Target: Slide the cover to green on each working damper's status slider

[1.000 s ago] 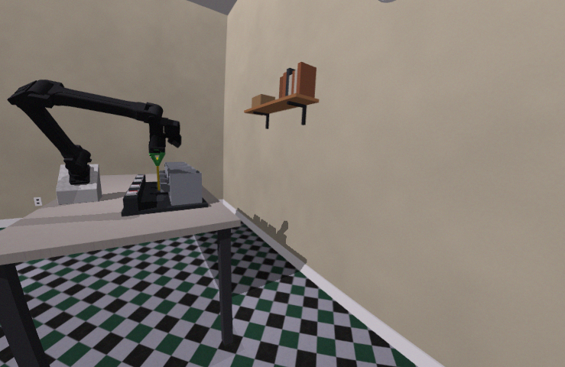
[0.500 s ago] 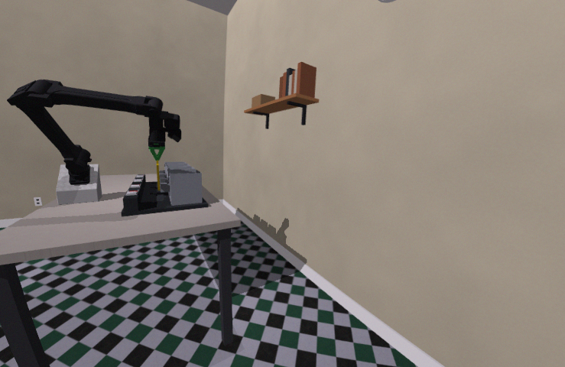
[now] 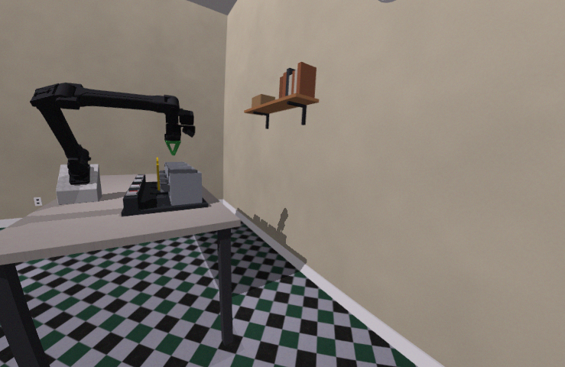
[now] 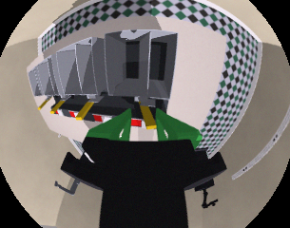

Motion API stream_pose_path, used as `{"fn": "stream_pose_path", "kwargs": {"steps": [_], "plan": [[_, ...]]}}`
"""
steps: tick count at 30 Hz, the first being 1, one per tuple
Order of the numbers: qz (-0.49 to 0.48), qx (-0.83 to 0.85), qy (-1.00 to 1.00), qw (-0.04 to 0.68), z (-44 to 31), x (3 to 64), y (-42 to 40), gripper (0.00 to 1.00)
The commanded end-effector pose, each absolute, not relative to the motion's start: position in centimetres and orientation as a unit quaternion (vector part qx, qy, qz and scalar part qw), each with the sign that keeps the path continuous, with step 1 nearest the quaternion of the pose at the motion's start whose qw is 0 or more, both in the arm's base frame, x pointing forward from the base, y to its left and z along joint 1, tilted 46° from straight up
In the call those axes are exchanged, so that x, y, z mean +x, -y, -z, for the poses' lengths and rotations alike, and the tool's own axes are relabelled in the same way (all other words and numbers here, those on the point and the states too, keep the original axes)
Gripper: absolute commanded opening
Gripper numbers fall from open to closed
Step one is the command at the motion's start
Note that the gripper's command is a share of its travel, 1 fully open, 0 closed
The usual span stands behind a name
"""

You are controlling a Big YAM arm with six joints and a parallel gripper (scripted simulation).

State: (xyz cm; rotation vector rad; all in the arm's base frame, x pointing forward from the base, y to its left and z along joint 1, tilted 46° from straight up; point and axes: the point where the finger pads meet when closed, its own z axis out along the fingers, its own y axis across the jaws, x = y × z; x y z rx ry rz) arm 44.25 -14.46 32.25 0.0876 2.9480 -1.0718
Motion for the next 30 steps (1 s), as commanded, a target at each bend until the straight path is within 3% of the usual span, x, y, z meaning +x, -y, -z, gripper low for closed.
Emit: {"fn": "stream_pose_path", "kwargs": {"steps": [1, 5, 30], "plan": [[0.361, 0.045, -0.931, 0.015, -32.9, 48.1, 12.6, 0.36], [0.392, 0.044, -0.919, 0.015, -32.5, 51.0, 11.5, 0.36], [0.392, 0.05, -0.919, 0.017, -33.0, 50.7, 12.0, 0.36]]}}
